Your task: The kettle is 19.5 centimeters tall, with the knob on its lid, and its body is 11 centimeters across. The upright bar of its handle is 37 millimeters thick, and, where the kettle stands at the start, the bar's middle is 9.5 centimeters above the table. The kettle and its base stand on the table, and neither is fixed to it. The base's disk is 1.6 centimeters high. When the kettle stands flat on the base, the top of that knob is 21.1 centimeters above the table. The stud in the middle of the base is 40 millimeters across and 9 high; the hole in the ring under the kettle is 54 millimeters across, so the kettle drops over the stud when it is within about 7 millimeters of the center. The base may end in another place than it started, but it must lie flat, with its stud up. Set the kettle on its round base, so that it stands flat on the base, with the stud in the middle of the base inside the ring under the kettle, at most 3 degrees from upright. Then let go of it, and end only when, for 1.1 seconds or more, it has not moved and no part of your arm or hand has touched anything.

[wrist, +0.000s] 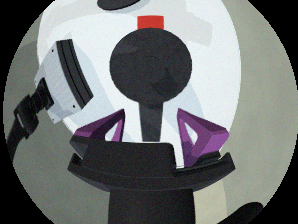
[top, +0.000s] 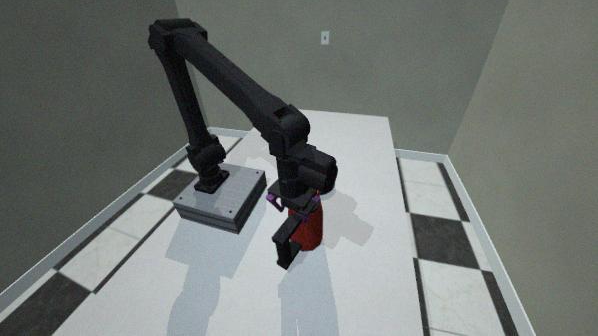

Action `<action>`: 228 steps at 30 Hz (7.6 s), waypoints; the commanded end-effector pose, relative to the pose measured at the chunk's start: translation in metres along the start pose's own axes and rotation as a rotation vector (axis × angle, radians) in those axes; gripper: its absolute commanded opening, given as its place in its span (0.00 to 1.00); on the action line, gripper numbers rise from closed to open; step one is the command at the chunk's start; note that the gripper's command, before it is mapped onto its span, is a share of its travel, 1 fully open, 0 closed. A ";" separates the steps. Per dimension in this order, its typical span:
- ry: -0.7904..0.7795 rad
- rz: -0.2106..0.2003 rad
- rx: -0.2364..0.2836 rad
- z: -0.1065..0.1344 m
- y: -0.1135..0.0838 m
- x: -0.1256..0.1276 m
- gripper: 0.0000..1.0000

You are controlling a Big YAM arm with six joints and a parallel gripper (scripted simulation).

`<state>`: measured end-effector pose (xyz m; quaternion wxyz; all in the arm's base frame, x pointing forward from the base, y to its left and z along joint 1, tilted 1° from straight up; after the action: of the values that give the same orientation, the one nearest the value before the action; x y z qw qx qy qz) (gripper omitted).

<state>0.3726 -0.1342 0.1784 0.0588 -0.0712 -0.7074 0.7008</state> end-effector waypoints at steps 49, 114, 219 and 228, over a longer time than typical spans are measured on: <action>0.001 -0.002 -0.003 -0.002 0.004 -0.001 0.74; -0.001 0.012 0.000 -0.004 0.027 0.000 0.74; -0.007 0.070 0.006 0.001 -0.043 -0.014 0.00; -0.007 0.073 0.007 0.001 -0.046 -0.014 0.00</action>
<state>0.3648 -0.1314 0.1816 0.0723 -0.0594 -0.7100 0.6980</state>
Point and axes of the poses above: the point where the finger pads meet when closed, its own y axis out along the fingers, its own x axis across the jaws, z = x × y, the point moved 8 cm from there along -y, back along the fingers, and after that the axes turned 5 degrees about -y, right-handed, at the moved point
